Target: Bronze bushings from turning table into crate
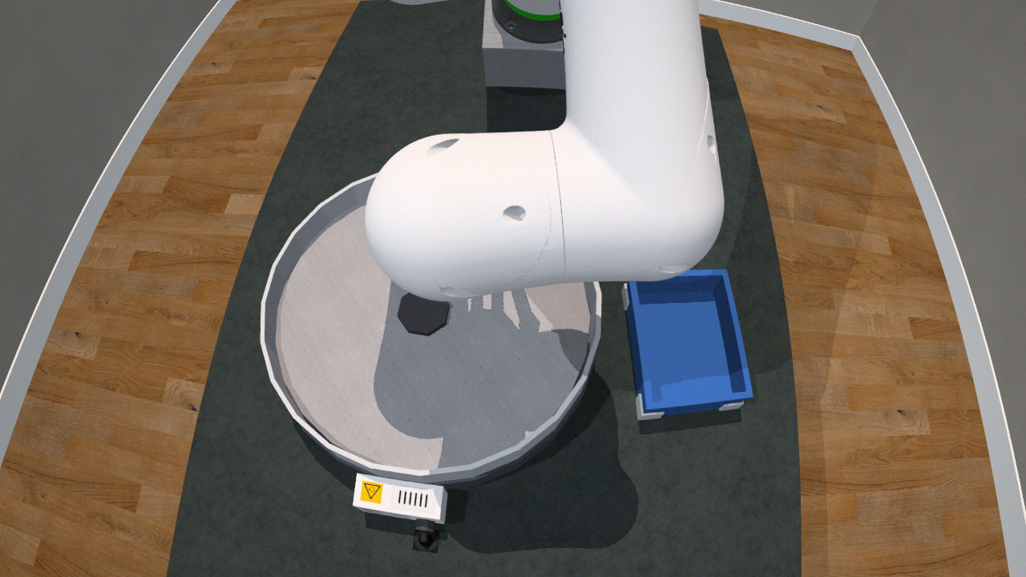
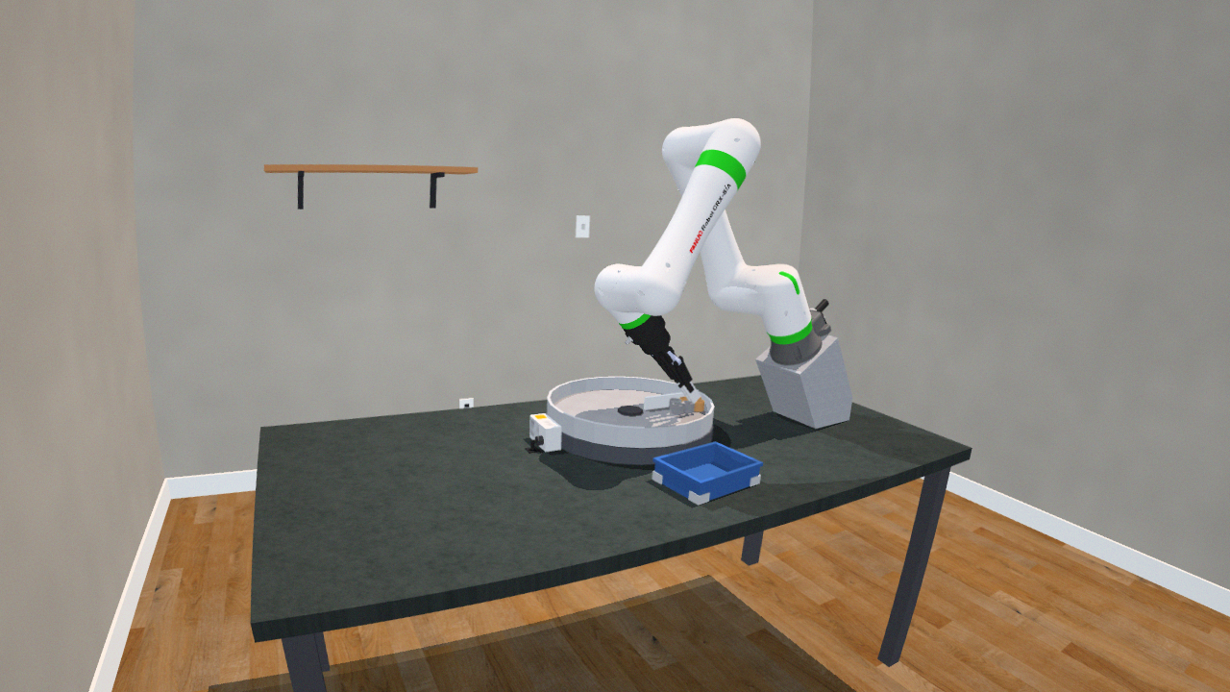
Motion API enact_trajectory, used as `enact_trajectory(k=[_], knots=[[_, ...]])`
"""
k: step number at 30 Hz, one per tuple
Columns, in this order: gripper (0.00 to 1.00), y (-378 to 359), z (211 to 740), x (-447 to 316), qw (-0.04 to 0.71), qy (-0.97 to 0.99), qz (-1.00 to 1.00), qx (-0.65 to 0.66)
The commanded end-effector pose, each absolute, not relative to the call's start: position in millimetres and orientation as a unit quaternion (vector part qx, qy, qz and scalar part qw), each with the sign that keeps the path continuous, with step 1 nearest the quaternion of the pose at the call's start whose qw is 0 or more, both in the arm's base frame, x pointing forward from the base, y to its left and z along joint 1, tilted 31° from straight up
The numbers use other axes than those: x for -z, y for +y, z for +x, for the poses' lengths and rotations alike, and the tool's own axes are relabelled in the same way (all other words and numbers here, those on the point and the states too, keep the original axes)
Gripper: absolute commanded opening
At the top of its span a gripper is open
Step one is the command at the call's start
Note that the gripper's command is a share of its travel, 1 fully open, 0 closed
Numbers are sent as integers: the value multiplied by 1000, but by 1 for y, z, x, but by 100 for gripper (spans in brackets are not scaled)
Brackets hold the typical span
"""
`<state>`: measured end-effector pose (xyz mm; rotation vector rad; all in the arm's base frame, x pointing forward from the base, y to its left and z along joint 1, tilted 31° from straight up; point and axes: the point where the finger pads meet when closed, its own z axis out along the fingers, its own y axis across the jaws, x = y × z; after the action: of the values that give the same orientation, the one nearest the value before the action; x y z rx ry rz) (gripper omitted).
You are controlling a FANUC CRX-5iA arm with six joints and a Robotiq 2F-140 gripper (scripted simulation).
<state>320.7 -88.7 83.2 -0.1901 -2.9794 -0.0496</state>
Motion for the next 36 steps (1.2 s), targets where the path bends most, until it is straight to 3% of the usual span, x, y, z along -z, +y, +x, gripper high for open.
enact_trajectory(k=[1,36], knots=[[6,-89,321,-83,78,-995,-63,17],[6,-89,324,-79,78,-995,-63,17]])
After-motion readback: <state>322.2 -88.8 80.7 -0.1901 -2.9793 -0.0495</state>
